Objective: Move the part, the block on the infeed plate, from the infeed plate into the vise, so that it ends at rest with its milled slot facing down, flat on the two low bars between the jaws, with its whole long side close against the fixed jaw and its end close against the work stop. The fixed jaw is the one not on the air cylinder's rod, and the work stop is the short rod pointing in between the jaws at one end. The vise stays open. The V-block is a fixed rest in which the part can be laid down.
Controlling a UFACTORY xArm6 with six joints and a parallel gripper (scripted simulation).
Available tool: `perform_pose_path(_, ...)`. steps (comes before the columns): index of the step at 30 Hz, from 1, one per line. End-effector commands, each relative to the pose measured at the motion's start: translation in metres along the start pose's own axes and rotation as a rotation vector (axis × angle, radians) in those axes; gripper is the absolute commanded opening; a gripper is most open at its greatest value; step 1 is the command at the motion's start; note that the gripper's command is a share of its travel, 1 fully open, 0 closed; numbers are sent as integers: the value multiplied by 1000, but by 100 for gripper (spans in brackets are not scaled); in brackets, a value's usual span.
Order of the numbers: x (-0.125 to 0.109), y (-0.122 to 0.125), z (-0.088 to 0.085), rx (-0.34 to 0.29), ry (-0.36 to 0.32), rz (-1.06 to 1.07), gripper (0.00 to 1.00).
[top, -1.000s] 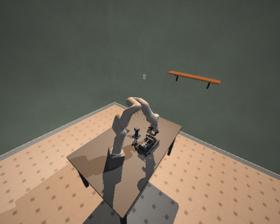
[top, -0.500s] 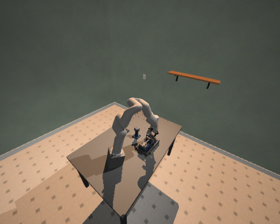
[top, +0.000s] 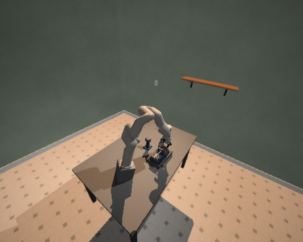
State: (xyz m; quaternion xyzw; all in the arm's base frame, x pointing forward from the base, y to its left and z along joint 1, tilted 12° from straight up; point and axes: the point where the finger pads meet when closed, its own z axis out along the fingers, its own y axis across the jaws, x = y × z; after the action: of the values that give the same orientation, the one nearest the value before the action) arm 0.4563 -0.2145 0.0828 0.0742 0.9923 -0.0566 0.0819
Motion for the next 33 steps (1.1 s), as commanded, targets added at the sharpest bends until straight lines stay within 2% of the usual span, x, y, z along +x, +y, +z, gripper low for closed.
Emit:
perform_pose_path(1, -2, 0, -1, 1, -4, 0, 0)
perform_pose_path(33, -2, 0, 2, 1, -4, 0, 0)
